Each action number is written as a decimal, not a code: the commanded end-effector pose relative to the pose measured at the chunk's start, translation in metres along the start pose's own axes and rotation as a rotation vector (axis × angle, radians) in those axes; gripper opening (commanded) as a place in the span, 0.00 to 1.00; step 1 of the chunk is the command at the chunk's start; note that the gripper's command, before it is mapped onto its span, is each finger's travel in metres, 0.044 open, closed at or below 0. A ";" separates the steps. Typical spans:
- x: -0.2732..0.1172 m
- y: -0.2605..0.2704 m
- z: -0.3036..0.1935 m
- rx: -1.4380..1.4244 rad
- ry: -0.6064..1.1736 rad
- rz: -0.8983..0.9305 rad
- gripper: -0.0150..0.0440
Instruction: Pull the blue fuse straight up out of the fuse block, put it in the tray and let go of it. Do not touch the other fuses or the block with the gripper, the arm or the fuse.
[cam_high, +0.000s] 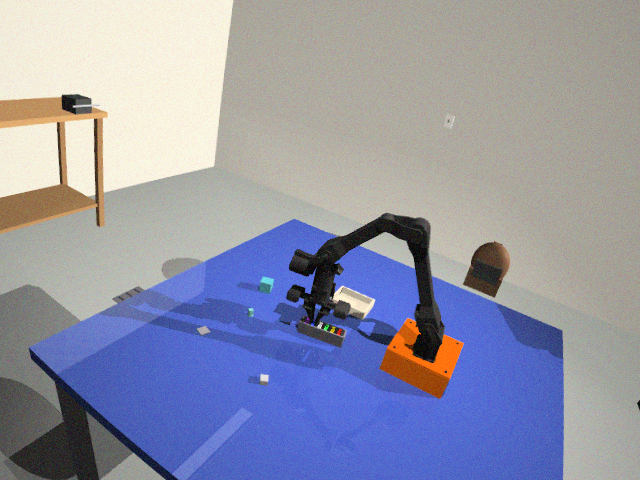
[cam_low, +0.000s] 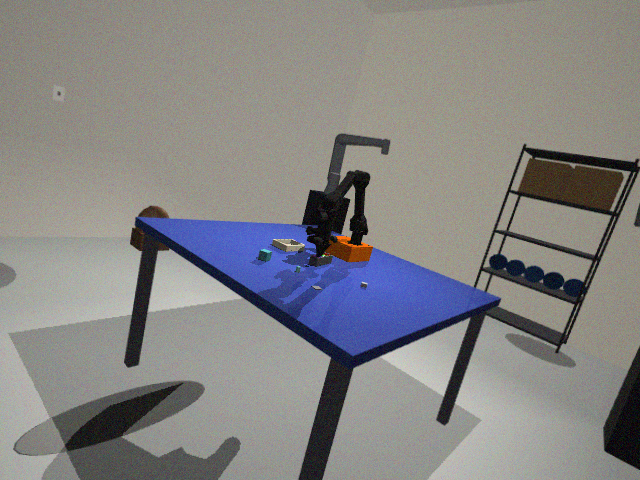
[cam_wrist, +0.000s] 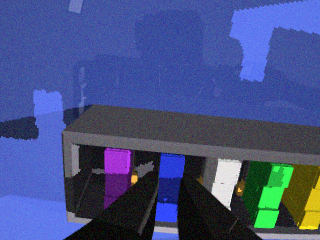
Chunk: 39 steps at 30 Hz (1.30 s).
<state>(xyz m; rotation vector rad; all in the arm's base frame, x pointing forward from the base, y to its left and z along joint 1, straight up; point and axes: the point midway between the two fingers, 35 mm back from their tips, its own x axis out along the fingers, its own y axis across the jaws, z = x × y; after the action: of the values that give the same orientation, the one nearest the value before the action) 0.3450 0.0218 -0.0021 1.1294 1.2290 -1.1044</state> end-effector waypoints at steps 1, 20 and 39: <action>-0.002 0.000 0.000 0.000 0.000 0.000 0.25; -0.011 0.001 0.000 0.001 0.001 0.000 0.25; -0.020 0.001 0.000 0.002 0.002 0.000 0.25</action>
<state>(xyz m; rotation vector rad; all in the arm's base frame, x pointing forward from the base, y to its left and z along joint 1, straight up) 0.3448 0.0218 0.0153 1.1279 1.2313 -1.1065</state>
